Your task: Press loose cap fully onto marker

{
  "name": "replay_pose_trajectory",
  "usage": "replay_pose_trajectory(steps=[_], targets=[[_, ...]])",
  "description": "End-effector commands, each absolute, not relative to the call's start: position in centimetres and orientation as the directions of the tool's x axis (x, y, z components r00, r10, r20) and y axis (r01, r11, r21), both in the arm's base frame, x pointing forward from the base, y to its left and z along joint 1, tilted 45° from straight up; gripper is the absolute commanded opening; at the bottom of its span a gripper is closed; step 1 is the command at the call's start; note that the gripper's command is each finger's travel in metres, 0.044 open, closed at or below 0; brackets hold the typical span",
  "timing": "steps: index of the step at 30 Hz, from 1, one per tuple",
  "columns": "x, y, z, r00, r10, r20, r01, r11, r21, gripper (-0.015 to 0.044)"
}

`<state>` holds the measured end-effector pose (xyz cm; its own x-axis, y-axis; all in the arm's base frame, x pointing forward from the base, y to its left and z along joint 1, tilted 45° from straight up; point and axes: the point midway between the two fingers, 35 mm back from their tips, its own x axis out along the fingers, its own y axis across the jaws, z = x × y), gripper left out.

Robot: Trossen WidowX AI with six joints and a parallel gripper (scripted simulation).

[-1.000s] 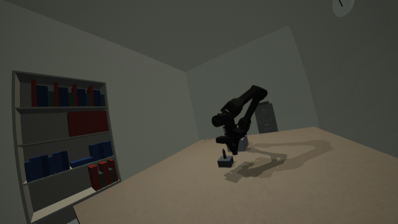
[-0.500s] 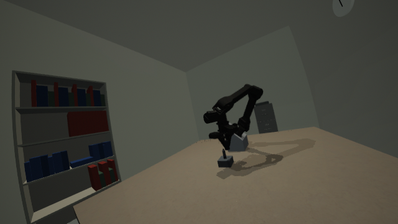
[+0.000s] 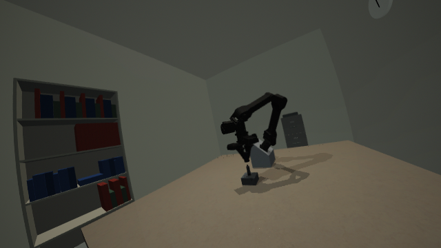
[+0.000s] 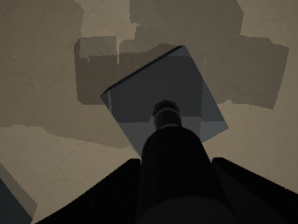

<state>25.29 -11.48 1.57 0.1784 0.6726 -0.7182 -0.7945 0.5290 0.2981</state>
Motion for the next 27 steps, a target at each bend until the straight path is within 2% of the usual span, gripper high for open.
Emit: replay_pose_trajectory(steps=[1, 27], targets=[[25.3, -11.4, 1.1, 0.176, 0.673, -0.718, -0.798, 0.525, 0.296, 0.0000], [26.1, -9.0, -1.5, 0.177, 0.673, -0.718, -0.798, 0.525, 0.295, 0.0000]])
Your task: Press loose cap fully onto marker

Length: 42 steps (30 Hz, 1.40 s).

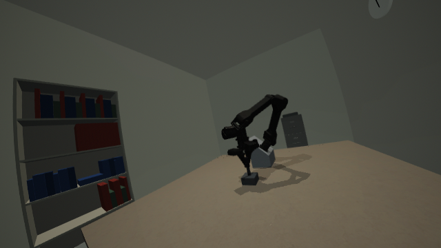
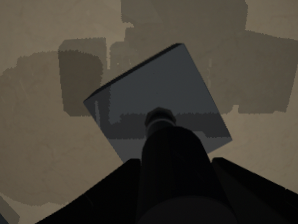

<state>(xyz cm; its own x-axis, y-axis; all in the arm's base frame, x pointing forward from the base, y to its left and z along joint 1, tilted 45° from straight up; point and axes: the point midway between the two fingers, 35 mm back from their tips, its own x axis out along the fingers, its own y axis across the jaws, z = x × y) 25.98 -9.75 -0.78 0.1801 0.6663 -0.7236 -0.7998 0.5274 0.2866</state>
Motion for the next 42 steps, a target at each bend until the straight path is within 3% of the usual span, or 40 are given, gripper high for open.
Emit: replay_pose_trajectory(steps=[1, 26, 42], targets=[[26.1, -8.9, -1.7, 0.177, 0.673, -0.718, -0.798, 0.525, 0.295, 0.0000], [26.3, -7.7, -2.8, 0.177, 0.675, -0.717, -0.799, 0.524, 0.296, 0.0000], [26.3, -7.7, -2.7, 0.176, 0.673, -0.719, -0.802, 0.521, 0.291, 0.0420]])
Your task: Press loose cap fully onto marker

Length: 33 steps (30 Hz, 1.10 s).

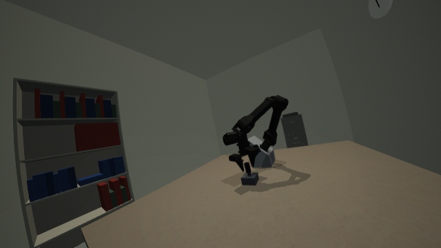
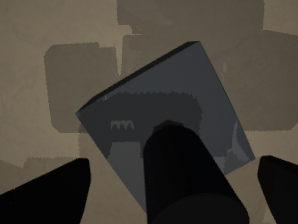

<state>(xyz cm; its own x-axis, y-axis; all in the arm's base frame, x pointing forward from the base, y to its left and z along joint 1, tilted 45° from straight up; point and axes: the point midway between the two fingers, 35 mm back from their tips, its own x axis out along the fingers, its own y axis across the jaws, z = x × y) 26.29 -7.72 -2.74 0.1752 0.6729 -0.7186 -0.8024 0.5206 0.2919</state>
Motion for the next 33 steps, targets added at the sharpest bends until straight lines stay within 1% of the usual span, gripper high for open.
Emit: replay_pose_trajectory(steps=[1, 4, 9, 14, 16, 18, 22, 26, 28, 31, 33], targets=[[26.3, -7.7, -2.7, 0.176, 0.673, -0.719, -0.802, 0.521, 0.291, 0.0440], [26.2, -8.4, -2.1, 0.176, 0.672, -0.720, -0.802, 0.522, 0.291, 0.0440], [25.0, -12.7, 2.4, 0.174, 0.671, -0.721, -0.802, 0.522, 0.292, 0.0440], [25.0, -12.8, 2.6, 0.174, 0.671, -0.721, -0.802, 0.521, 0.292, 0.0440], [25.0, -12.8, 2.6, 0.174, 0.671, -0.721, -0.764, 0.554, 0.331, 0.0387], [25.0, -12.8, 2.4, 0.175, 0.671, -0.720, -0.644, 0.631, 0.432, 0.0335], [25.2, -12.6, 2.1, 0.175, 0.672, -0.720, -0.316, 0.731, 0.605, 0.0230], [25.3, -12.5, 1.7, 0.176, 0.673, -0.719, 0.042, 0.724, 0.688, 0.0125], [25.3, -12.4, 1.7, 0.176, 0.673, -0.719, 0.104, 0.713, 0.693, 0.0072], [25.3, -12.4, 1.7, 0.176, 0.673, -0.719, 0.104, 0.713, 0.693, 0.0000], [25.3, -12.4, 1.7, 0.176, 0.673, -0.719, 0.104, 0.713, 0.693, 0.0000]])
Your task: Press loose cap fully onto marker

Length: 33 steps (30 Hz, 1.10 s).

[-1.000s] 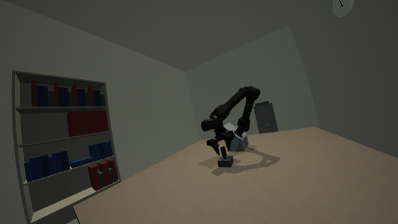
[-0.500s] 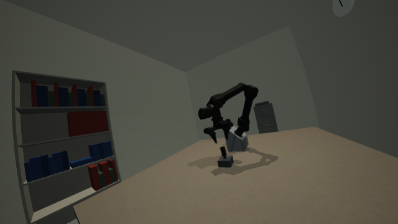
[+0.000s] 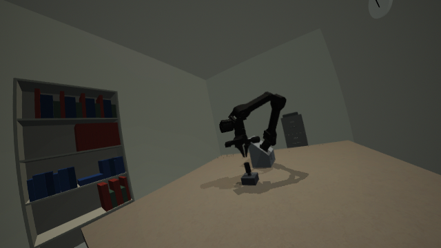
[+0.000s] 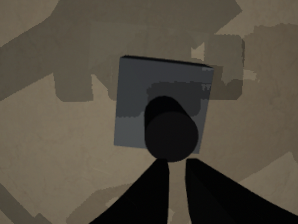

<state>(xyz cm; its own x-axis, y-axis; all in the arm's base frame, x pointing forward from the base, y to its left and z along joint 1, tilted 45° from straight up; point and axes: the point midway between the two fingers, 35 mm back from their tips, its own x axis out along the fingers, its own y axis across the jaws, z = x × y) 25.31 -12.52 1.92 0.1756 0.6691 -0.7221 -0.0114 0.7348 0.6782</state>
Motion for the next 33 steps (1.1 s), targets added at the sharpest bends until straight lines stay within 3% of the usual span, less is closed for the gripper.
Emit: replay_pose_trajectory(steps=[1, 33], targets=[[25.3, -12.4, 1.7, 0.176, 0.673, -0.719, 0.104, 0.713, 0.693, 0.0000], [25.9, -10.2, -0.7, 0.177, 0.673, -0.718, 0.103, 0.713, 0.694, 0.0000]])
